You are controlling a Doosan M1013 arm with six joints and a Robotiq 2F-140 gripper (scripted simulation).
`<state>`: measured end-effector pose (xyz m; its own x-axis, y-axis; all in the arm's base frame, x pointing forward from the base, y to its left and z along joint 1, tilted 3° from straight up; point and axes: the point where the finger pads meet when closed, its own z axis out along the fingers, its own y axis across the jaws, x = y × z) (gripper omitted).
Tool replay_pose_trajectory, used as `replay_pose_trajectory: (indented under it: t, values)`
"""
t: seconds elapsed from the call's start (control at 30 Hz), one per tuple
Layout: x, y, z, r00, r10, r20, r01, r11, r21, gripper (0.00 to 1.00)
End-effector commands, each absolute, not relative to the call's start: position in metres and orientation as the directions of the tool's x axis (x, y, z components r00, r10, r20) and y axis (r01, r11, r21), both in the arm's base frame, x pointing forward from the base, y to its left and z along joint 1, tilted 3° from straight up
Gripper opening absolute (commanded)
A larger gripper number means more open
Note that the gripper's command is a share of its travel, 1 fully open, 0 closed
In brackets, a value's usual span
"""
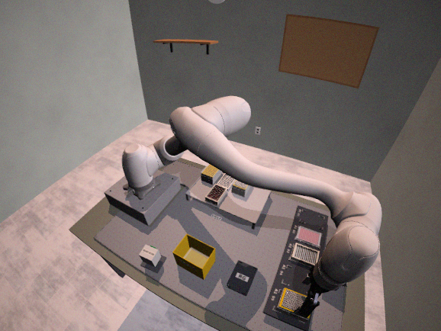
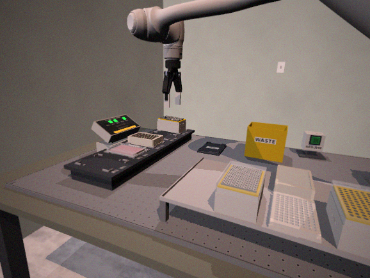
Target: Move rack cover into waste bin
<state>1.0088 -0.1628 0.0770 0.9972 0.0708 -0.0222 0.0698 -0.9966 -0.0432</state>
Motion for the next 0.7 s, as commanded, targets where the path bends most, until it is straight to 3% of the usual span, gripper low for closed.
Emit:
replay_pose_trajectory:
  t: [0.0,0.67]
  values:
    - [1.009,-0.163,0.085,0.997,0.071,-0.022,0.070,-0.997,-0.043,0.77]
    - [1.010,-0.165,0.141,0.997,0.071,-0.022,0.070,-0.997,-0.043,0.77]
